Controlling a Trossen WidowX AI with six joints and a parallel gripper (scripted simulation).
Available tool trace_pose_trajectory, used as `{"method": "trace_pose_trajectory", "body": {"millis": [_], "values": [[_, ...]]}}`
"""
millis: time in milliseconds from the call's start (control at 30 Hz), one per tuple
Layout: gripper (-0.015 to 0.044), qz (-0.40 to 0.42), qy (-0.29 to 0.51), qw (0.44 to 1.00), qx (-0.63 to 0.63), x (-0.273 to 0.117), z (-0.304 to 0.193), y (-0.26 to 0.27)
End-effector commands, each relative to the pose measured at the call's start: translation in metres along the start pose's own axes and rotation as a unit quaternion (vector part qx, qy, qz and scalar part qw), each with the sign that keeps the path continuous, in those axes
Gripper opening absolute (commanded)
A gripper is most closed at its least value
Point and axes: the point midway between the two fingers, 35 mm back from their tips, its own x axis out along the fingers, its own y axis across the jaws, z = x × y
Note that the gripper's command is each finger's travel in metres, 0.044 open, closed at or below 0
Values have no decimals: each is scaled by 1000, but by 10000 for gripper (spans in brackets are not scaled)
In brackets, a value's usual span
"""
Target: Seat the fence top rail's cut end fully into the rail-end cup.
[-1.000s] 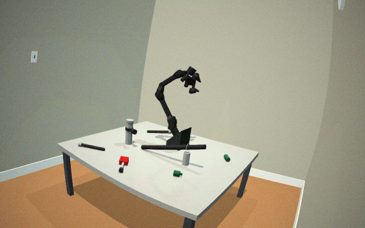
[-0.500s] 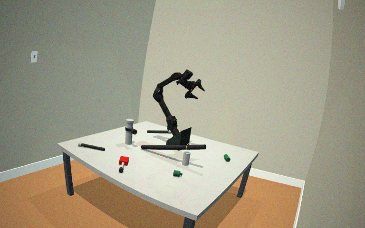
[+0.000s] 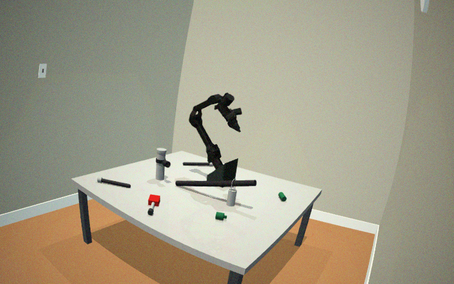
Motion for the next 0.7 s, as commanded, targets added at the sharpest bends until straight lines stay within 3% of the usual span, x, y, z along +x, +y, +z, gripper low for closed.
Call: {"method": "trace_pose_trajectory", "body": {"millis": [0,300,667], "values": [[440,-78,110,959,250,10,-72,-30],[440,-202,192,824,494,5,-152,-51],[440,-381,234,567,692,-18,-245,-54]]}}
